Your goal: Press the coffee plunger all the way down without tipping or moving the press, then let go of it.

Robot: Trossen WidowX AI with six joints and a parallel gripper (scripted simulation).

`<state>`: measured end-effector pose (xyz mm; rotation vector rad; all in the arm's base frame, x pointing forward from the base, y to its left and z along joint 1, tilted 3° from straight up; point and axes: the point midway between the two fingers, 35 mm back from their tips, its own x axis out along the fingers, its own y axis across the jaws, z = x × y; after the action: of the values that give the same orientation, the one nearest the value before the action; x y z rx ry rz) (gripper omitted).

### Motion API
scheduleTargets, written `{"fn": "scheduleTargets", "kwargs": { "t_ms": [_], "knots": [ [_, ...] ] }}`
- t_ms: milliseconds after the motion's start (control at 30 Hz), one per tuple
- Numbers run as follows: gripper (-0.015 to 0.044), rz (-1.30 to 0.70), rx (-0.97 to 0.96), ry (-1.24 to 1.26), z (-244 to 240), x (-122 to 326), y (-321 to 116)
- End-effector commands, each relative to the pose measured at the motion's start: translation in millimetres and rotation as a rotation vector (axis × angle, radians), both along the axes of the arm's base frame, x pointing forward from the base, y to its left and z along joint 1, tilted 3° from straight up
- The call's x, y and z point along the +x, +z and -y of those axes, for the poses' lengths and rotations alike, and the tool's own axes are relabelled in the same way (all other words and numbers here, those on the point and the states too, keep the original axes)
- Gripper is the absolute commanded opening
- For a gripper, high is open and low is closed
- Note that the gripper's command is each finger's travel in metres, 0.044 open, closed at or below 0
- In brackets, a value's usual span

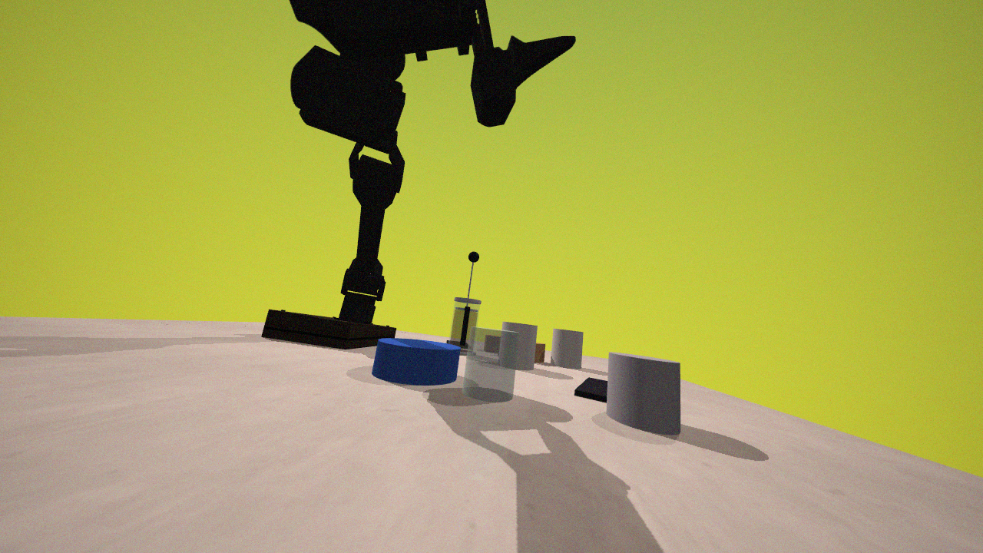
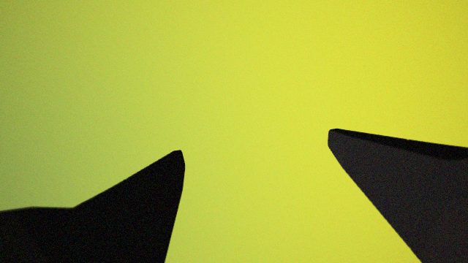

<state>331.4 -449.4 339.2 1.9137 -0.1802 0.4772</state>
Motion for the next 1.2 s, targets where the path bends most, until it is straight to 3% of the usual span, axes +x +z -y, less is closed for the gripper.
{"fn": "scheduleTargets", "kwargs": {
  "t_ms": [0, 300, 633, 867, 1167],
  "knots": [
    [0.0426, 0.001, -0.004, -0.001, -1.5, 1.8, 2.1],
    [0.0440, 0.019, -0.054, -0.040, -69.2, 55.7, 65.1],
    [0.0440, -0.045, -0.388, -0.165, -213.5, 99.3, 127.5],
    [0.0440, -0.141, -0.689, -0.210, -318.1, 85.0, 132.6],
    [0.0440, -0.225, -1.125, -0.129, -427.5, 22.8, 103.9]
  ]
}}
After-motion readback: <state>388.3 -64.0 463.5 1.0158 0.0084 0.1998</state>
